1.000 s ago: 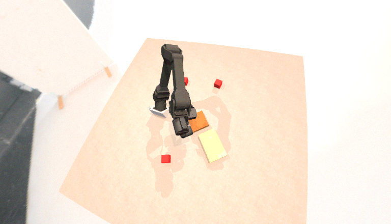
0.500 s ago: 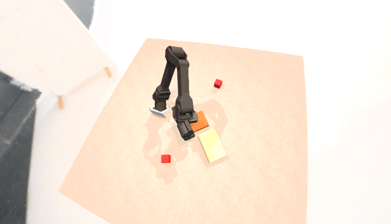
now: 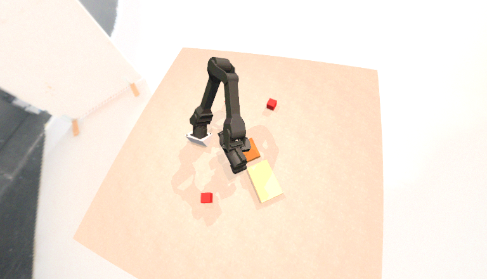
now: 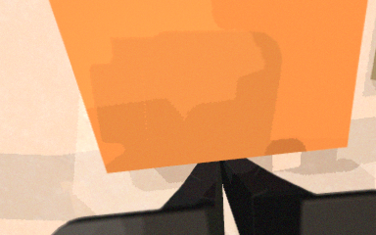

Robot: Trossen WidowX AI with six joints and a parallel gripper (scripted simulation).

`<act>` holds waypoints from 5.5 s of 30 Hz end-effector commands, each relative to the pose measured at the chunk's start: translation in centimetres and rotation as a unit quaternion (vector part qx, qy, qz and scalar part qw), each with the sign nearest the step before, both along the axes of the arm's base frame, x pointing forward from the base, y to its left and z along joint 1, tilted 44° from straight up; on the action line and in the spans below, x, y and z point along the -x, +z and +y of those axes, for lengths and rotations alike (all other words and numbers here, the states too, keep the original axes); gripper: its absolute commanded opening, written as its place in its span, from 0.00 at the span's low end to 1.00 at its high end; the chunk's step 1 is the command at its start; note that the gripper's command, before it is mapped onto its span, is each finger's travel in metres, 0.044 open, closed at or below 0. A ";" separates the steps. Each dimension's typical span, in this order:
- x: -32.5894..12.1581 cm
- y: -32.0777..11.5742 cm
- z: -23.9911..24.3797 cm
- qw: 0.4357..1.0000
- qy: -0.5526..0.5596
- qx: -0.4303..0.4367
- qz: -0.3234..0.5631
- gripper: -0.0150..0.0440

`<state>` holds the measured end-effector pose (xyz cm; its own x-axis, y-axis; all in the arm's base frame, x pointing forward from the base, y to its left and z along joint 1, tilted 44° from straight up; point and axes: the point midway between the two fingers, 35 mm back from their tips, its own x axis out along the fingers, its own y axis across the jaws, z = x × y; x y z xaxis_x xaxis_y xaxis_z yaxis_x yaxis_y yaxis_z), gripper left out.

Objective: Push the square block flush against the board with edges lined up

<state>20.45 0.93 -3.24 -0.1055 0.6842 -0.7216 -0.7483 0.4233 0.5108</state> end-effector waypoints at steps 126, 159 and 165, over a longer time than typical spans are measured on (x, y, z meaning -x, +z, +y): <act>0.0 7.5 7.6 0.707 -0.511 0.069 0.484 0.25; -1.1 6.9 7.1 0.707 -0.511 0.069 0.483 0.25; -0.4 7.5 7.6 0.707 -0.511 0.070 0.484 0.25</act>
<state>21.14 8.32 3.89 -0.1006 0.6867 -0.7199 0.6537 0.5911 0.4725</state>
